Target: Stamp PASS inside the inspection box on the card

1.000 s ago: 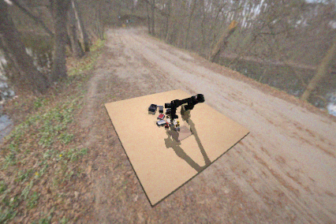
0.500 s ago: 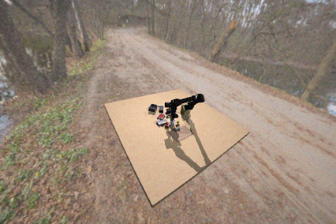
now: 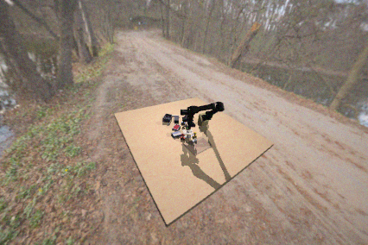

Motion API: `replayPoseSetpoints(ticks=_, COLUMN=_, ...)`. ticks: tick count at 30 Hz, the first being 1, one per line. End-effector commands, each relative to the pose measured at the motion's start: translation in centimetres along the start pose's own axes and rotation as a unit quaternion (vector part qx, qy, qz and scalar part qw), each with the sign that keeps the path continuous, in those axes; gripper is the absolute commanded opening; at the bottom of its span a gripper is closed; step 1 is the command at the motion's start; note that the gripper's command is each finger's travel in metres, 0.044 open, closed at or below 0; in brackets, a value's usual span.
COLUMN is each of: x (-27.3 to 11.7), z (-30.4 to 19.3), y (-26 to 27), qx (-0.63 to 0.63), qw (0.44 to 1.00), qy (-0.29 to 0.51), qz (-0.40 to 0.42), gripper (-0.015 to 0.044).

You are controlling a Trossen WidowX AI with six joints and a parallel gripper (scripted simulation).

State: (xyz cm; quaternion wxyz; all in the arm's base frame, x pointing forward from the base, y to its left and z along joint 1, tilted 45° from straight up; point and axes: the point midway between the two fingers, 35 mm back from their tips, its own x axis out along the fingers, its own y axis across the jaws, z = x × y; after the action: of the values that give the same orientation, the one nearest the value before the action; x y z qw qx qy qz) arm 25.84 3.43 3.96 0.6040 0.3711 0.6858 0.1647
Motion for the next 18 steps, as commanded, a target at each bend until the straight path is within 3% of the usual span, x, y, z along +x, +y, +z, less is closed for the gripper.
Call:
replayPoseSetpoints(ticks=1, x=-0.6, z=0.1, y=0.0, qx=-0.004, qw=1.0, qy=-0.001, qz=-0.002, gripper=0.0)
replayPoseSetpoints(ticks=18, x=-3.4, z=-0.1, y=0.1, qx=-0.005, qw=1.0, qy=0.0, qz=-0.001, gripper=0.0)
